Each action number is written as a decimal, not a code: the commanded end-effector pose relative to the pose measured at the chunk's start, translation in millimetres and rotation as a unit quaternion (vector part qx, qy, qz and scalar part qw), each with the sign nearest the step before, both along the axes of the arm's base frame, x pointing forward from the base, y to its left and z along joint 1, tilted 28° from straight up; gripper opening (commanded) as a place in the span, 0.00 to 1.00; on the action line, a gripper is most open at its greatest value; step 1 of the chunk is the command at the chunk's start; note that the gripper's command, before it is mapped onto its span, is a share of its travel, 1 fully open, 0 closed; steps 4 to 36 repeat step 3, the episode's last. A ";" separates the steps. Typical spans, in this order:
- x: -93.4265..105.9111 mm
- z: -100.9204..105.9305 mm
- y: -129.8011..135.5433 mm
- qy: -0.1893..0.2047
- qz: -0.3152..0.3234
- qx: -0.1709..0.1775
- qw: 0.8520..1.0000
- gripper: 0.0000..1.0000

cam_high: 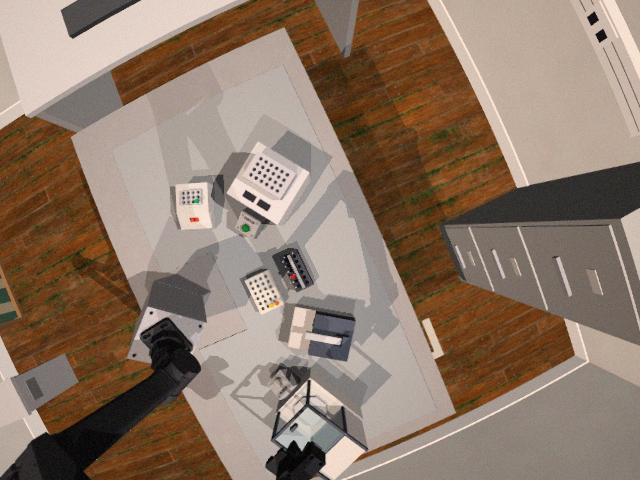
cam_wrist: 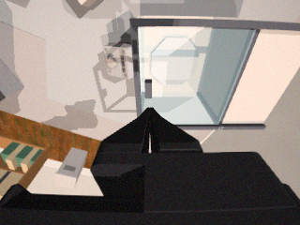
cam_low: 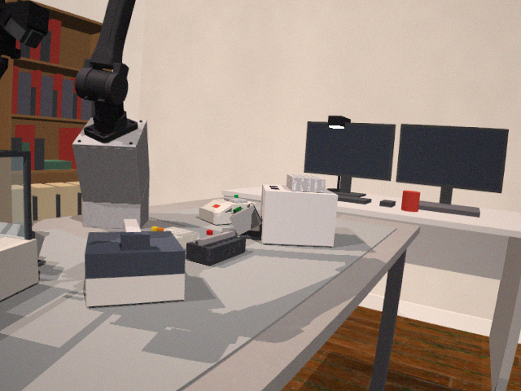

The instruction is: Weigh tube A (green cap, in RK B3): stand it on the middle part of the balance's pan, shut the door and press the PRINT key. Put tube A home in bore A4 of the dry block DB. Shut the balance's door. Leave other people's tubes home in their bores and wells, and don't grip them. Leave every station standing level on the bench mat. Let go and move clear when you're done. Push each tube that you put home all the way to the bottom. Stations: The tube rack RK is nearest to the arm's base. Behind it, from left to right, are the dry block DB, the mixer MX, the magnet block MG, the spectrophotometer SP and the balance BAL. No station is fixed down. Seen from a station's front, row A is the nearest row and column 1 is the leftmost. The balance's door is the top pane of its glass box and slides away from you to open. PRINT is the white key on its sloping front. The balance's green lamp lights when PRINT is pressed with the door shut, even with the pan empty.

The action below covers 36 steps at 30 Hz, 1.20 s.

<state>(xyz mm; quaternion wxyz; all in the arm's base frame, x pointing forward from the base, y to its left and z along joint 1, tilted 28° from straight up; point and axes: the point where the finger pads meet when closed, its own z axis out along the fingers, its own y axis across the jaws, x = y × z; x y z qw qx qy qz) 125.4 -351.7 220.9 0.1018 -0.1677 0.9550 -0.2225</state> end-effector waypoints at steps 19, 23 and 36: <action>2.4 14.1 -6.7 -0.004 0.000 -0.014 1.000 0.00; 2.4 14.1 -6.7 -0.004 0.000 -0.014 1.000 0.00; 2.4 14.1 -6.7 -0.004 0.000 -0.014 1.000 0.00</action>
